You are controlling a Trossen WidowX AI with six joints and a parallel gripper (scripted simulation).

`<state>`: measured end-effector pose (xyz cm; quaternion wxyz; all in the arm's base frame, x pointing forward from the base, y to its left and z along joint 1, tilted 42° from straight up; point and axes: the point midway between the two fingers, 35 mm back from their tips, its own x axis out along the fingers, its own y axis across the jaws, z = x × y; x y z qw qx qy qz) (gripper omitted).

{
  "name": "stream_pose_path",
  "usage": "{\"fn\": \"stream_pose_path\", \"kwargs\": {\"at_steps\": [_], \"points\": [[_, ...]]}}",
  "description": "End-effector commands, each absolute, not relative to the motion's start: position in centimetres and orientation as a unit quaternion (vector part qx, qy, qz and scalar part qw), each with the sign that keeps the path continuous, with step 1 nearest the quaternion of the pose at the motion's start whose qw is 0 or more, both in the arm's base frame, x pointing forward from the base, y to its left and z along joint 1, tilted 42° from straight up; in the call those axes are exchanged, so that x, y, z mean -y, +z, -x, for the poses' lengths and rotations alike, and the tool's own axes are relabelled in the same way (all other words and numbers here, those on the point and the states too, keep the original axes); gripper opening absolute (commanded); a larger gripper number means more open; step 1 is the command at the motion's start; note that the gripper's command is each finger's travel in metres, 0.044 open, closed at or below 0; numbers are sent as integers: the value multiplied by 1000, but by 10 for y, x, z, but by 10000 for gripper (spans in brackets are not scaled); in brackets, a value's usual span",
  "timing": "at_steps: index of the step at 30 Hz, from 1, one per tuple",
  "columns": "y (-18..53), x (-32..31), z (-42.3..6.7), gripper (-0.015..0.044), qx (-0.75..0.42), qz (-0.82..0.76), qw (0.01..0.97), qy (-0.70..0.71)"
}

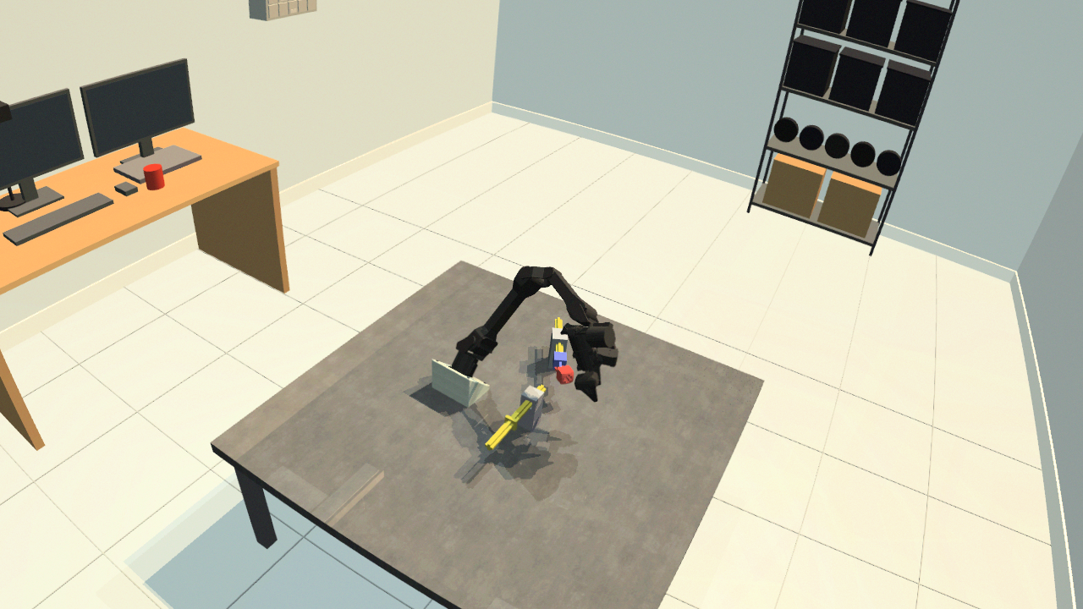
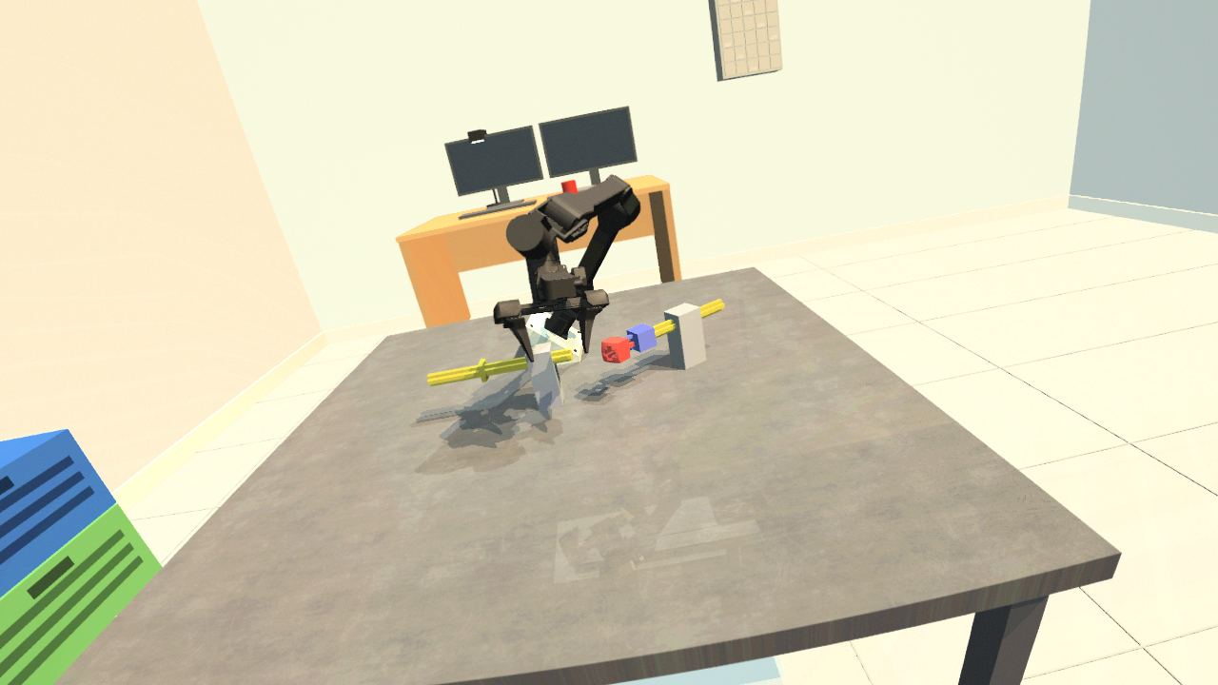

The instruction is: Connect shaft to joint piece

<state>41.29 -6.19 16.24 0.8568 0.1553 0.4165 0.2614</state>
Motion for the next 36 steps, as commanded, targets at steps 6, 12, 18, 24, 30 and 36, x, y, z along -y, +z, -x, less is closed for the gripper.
{"fn": "stream_pose_path", "kwargs": {"at_steps": [6, 12, 18, 24, 30, 36], "points": [[167, 55, -399, 440, -488, -250, 810, 207], [172, 50, -387, 440, -536, -314, 767, 162], [177, 44, -373, 440, -579, -370, 718, 111], [184, 38, -358, 440, -617, -420, 663, 56], [191, 33, -344, 440, -646, -458, 610, 5], [187, 30, -345, 440, -647, -459, 608, 3]]}}
